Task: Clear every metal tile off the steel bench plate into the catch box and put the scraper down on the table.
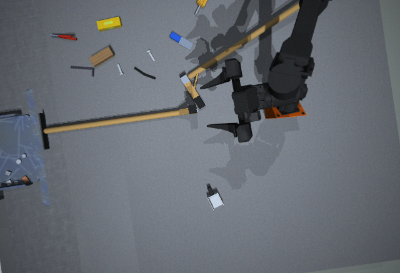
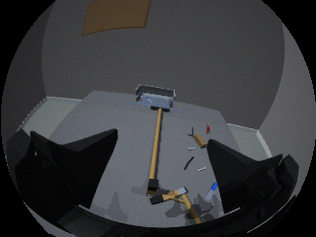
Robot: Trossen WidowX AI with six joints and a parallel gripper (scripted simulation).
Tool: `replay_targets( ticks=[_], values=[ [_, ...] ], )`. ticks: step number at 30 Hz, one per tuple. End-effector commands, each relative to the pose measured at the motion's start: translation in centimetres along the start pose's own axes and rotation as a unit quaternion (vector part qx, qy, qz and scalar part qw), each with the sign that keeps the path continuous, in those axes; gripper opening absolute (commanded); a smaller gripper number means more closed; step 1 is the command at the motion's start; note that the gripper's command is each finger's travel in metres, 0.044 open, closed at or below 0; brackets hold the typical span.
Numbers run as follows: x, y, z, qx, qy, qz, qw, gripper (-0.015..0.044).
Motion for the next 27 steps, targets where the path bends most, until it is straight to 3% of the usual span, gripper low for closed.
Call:
replay_targets(
  ticks=[1,10,27],
  values=[
    [-1.0,1.3,-0.4,0.002,-0.004,-0.023,1.000,0.0440],
    [-2.6,4.2,-1.2,0.001,-0.013,-0.069,0.998,0.0440],
    [-2.7,4.2,-1.1,-0.001,-0.013,-0.069,0.998,0.0440]
  ],
)
Point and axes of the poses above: the point midway between the two fingers, 35 mm back from their tips, its own y axis back along the fingers, its own z axis across the jaws, x = y × z, the point moved 8 cm from there along y, back along the fingers, and after that the axes turned 8 degrees about y, right-handed, at the moved point
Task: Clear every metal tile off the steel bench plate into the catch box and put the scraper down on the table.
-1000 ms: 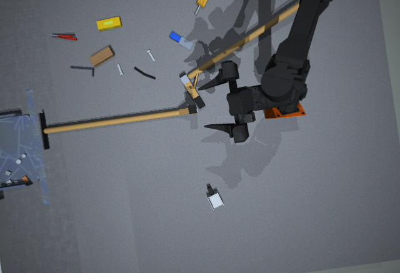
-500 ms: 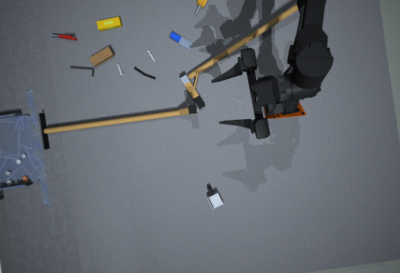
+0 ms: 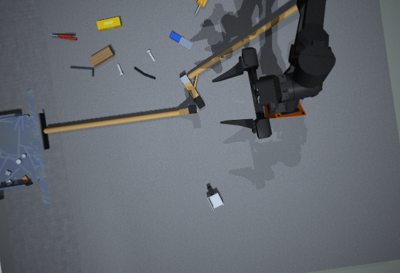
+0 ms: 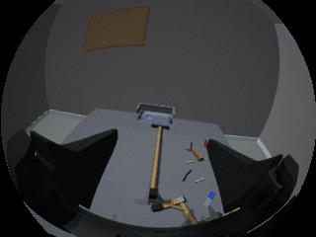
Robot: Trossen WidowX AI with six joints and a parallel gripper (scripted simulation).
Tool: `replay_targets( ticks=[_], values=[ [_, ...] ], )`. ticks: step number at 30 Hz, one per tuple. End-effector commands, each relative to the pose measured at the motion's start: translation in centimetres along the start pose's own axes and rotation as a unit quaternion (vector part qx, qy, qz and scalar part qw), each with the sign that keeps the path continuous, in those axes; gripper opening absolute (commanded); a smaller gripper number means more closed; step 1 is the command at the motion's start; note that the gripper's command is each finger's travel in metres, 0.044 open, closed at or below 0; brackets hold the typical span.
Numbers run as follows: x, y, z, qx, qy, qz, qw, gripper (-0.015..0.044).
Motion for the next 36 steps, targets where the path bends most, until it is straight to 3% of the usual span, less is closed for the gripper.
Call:
replay_targets(
  ticks=[1,17,36],
  values=[
    [0.0,0.0,0.0,0.001,0.002,0.000,1.000,0.0440],
    [0.1,-0.2,0.0,0.001,0.003,0.003,1.000,0.0440],
    [5.3,-5.9,1.3,0.000,0.019,0.110,0.994,0.0440]
  ],
)
Point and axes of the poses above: the point midway between the two fingers, 35 mm back from their tips, its own y axis back along the fingers, its own z axis across the jaws, x = y × z, the point moved 8 cm from there along y, back along the fingers, and after that the axes turned 8 degrees about y, right-handed, at the moved point
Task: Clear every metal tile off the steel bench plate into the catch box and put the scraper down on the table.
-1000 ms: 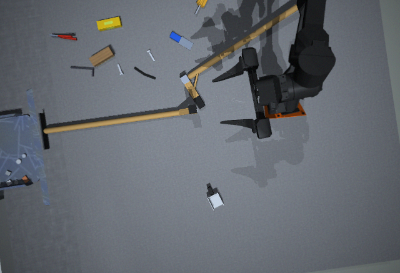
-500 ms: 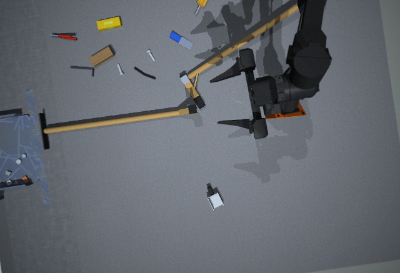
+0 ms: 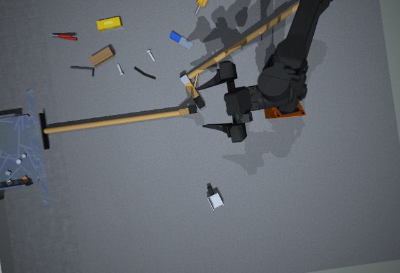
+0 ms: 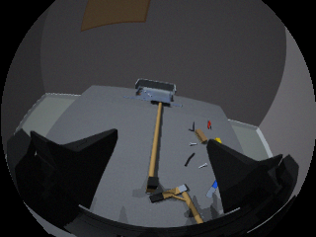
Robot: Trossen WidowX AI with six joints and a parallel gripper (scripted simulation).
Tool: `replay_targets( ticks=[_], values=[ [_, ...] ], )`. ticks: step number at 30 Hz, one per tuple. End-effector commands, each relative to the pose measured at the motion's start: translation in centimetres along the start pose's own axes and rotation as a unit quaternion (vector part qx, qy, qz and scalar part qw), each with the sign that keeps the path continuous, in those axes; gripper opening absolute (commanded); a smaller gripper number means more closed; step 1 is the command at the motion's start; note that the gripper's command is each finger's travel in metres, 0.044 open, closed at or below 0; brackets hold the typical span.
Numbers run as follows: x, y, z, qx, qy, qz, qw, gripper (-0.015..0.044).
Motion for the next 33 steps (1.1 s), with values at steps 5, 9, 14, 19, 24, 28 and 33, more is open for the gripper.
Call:
replay_targets(
  ticks=[5,9,14,19,24,28,33],
  values=[
    [2.2,-2.5,0.5,-0.005,0.003,0.049,0.999,0.0440],
    [3.4,-3.7,0.7,-0.007,0.003,0.075,0.997,0.0440],
    [5.0,-5.0,0.8,-0.011,0.002,0.107,0.994,0.0440],
    [6.7,-6.3,0.9,-0.015,-0.001,0.140,0.990,0.0440],
    [8.4,-7.4,1.0,-0.019,-0.005,0.174,0.985,0.0440],
    [9.9,-8.1,1.1,-0.023,-0.010,0.201,0.979,0.0440],
    [11.8,-9.0,1.1,-0.029,-0.017,0.236,0.971,0.0440]
  ],
)
Point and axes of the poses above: the point midway between the two fingers, 35 mm back from their tips, its own y axis back along the fingers, its own z axis across the jaws, x = y × z, the point moved 8 cm from there along y, back along the fingers, and after that the axes turned 8 degrees about y, right-handed, at the moved point
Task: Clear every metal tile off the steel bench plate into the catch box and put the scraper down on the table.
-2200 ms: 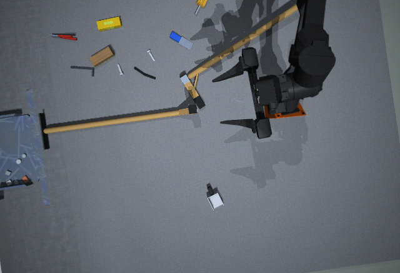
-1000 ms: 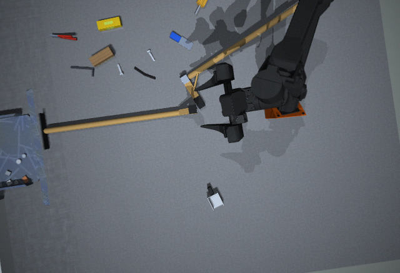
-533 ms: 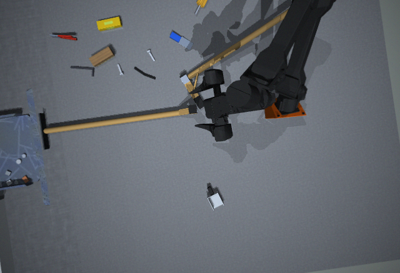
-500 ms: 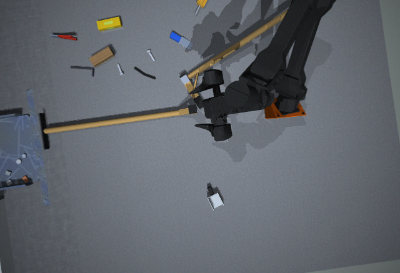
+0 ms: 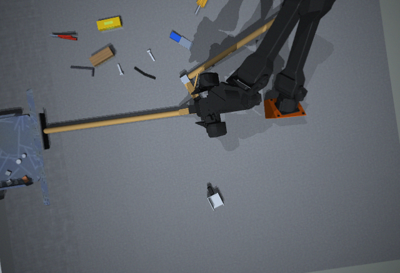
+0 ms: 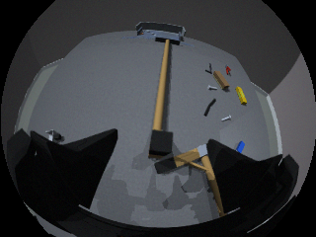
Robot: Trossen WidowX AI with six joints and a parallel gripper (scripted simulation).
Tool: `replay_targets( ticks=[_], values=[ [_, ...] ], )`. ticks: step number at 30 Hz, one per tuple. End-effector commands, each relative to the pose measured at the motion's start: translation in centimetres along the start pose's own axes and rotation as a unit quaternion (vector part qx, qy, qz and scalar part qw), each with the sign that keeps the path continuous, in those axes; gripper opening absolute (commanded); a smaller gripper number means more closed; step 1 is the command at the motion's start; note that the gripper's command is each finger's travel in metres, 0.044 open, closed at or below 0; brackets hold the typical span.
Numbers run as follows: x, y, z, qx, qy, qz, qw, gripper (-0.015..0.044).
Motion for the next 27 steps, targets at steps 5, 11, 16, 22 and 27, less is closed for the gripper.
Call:
replay_targets(
  ticks=[5,11,16,22,27],
  values=[
    [2.2,-2.1,0.0,-0.012,-0.011,0.053,0.998,0.0440],
    [1.8,-1.5,0.0,-0.013,-0.012,0.055,0.998,0.0440],
    [0.8,-0.2,0.0,-0.014,-0.013,0.057,0.998,0.0440],
    [-0.2,1.6,-0.2,-0.014,-0.014,0.057,0.998,0.0440],
    [-0.6,2.3,-0.3,-0.013,-0.014,0.057,0.998,0.0440]
  ],
)
Point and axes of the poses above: the point midway between the two fingers, 35 mm back from their tips, its own y axis back along the fingers, its own z axis across the jaws, x = y × z, the point moved 8 cm from there along y, back along the fingers, and after that the axes turned 8 degrees about y, right-handed, at the moved point
